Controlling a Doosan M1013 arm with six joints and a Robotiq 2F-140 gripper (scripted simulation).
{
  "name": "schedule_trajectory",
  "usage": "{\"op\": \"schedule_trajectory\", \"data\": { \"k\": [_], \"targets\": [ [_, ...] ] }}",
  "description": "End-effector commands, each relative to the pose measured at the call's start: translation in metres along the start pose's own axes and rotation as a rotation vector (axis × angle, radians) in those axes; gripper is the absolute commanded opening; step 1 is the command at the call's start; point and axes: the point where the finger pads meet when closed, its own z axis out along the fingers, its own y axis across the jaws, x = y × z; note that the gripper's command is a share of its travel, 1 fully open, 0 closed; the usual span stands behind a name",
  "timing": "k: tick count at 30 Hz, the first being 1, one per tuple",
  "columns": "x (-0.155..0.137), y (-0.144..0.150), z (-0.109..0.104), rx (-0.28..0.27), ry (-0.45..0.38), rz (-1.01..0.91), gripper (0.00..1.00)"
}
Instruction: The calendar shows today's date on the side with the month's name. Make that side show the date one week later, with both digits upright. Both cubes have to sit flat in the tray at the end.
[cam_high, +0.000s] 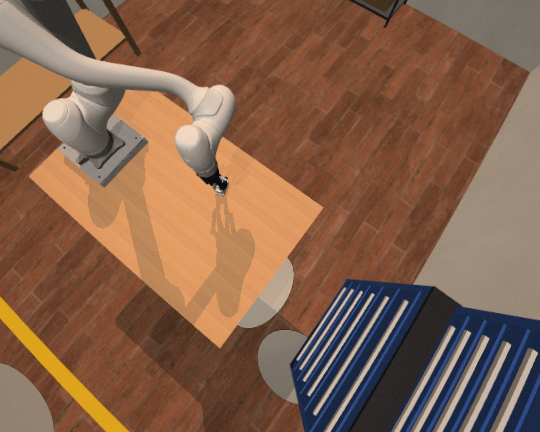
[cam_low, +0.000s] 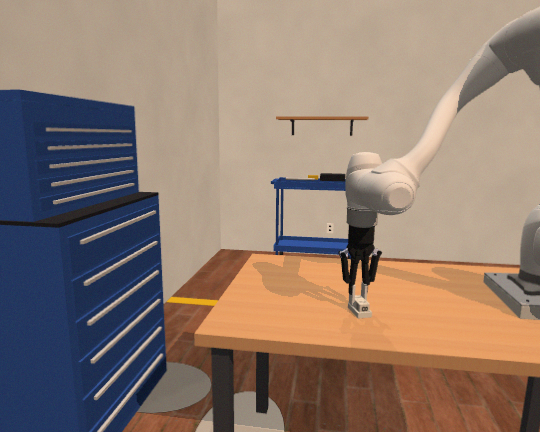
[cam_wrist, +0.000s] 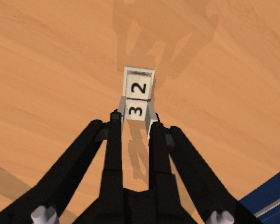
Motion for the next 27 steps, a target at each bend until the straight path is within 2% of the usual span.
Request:
{"op": "schedule_trajectory", "data": {
  "k": [1,7,15,17,22,27],
  "targets": [
    [0.0,0.0,0.0,0.0,0.0,0.0,0.25],
    [0.0,0.0,-0.019,0.0,0.0,0.0,0.25],
    [0.0,0.0,-0.077,0.0,0.0,0.0,0.25],
    [0.0,0.0,-0.077,0.0,0.0,0.0,0.25],
    [0.0,0.0,-0.098,0.0,0.0,0.0,0.25],
    [0.0,0.0,-0.1,0.0,0.0,0.0,0.25]
  ]
}}
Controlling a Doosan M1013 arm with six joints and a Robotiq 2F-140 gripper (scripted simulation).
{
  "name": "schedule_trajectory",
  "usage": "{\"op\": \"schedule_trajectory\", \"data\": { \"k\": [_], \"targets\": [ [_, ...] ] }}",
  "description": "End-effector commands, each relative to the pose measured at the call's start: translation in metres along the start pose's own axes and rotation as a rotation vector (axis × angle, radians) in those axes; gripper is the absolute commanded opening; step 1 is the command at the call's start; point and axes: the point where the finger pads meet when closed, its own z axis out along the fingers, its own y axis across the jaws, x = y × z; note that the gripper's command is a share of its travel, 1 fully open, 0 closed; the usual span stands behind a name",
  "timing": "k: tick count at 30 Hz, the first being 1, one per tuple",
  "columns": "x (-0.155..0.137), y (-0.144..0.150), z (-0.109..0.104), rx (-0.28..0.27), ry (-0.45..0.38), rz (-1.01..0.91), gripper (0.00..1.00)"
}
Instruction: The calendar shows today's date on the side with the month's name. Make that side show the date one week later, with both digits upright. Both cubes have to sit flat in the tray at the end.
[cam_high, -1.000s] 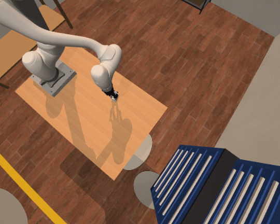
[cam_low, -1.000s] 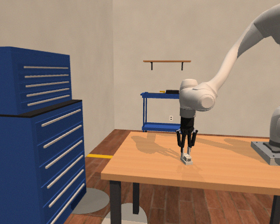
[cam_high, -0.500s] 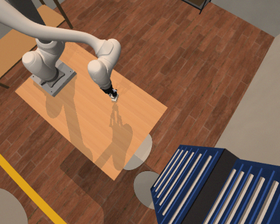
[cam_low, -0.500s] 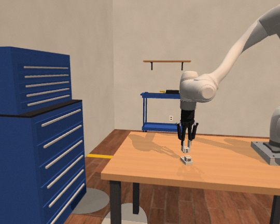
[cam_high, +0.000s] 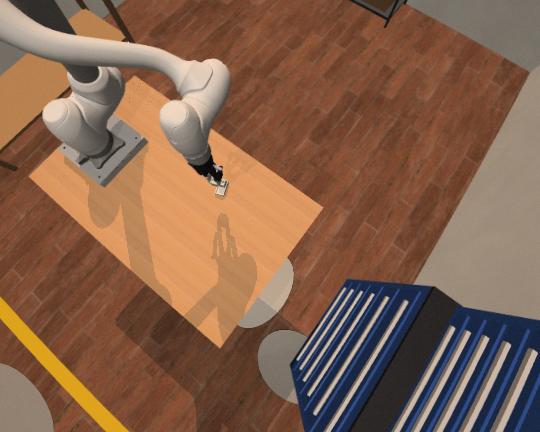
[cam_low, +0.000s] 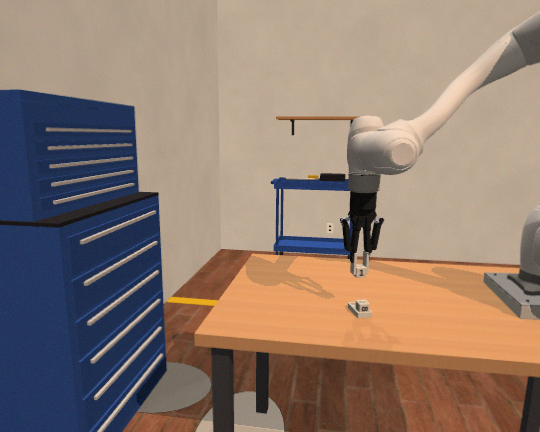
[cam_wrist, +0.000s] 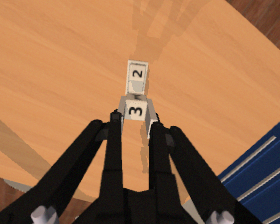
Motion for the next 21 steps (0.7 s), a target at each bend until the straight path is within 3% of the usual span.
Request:
{"op": "schedule_trajectory", "data": {
  "k": [1,10,21],
  "targets": [
    [0.0,0.0,0.0,0.0,0.0,0.0,0.25],
    [-0.002,0.0,0.0,0.0,0.0,-0.028,0.25],
    [-0.027,0.001,0.003,0.0,0.0,-0.464,0.25]
  ]
}}
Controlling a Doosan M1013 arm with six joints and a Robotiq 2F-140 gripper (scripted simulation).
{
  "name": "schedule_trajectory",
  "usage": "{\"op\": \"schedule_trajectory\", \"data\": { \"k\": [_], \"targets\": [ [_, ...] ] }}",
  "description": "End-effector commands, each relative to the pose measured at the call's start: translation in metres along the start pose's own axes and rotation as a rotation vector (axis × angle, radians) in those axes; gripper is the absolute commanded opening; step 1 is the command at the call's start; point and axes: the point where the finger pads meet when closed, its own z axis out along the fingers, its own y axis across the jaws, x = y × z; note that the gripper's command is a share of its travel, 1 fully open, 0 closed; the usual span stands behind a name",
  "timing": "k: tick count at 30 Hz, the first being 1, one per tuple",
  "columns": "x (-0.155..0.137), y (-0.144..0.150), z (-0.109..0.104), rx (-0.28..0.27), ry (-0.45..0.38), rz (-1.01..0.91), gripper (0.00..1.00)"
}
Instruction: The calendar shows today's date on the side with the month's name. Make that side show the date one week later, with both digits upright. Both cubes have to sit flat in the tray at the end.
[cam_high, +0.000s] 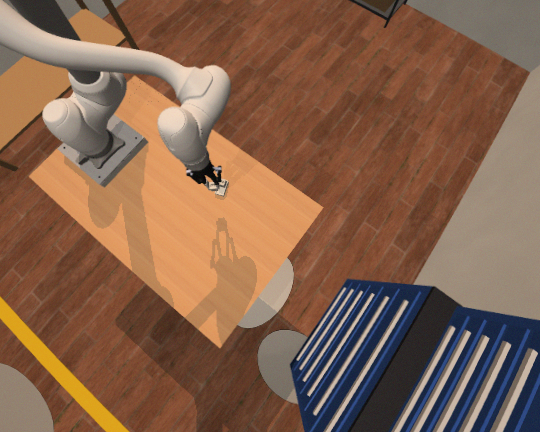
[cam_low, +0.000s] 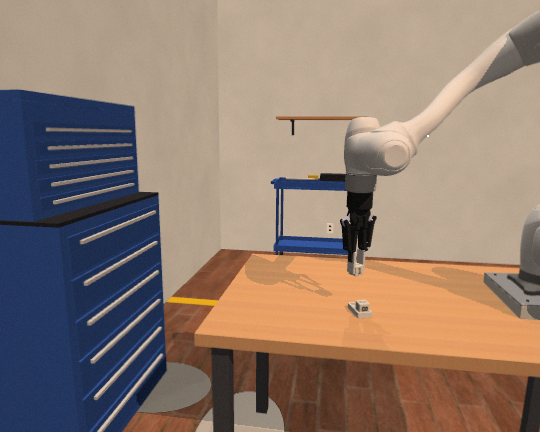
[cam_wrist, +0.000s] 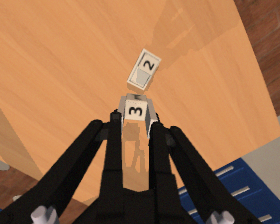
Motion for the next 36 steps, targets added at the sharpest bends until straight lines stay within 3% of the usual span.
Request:
{"op": "schedule_trajectory", "data": {
  "k": [1,4,6,17,20,27,36],
  "targets": [
    [-0.009,-0.003,0.001,-0.006,0.01,-0.174,0.25],
    [-0.01,-0.003,0.001,-0.006,0.01,-0.182,0.25],
    [-0.019,-0.007,0.002,-0.006,0.009,-0.341,0.25],
    [-0.043,-0.017,0.005,-0.008,0.008,-0.795,0.25],
    [-0.045,-0.017,0.005,-0.009,0.008,-0.819,0.25],
    [-0.063,-0.025,0.008,-0.01,0.006,-1.15,0.25],
    [-0.065,-0.027,0.008,-0.01,0.006,-1.201,0.25]
  ]
}}
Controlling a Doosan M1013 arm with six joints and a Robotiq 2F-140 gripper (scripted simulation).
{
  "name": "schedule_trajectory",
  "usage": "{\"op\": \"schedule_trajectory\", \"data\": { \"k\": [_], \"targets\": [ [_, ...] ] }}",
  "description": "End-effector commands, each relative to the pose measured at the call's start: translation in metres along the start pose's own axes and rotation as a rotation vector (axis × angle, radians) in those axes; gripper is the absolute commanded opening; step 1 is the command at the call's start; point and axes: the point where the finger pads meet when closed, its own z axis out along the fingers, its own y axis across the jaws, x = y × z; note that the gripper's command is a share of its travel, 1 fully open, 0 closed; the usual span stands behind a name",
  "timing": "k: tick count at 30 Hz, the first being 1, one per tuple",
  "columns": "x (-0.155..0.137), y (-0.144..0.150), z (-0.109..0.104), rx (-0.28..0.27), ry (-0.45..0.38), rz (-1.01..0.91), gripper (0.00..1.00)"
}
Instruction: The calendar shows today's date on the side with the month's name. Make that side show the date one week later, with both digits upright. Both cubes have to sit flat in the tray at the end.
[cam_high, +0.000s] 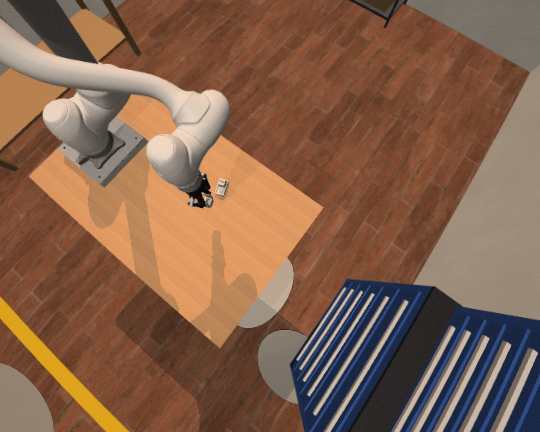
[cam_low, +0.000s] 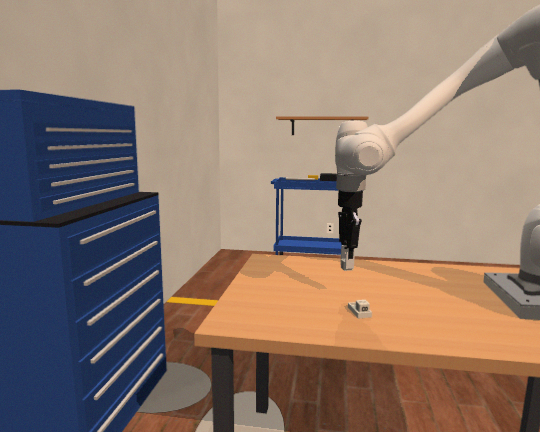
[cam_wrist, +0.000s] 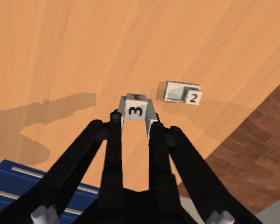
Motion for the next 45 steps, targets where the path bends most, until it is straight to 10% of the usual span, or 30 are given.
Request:
{"op": "schedule_trajectory", "data": {
  "k": [1,18,45],
  "targets": [
    [0.0,0.0,0.0,0.0,0.0,0.0,0.25],
    [0.0,0.0,0.011,0.0,0.0,0.0,0.25],
    [0.0,0.0,0.096,0.0,0.0,0.0,0.25]
  ]
}}
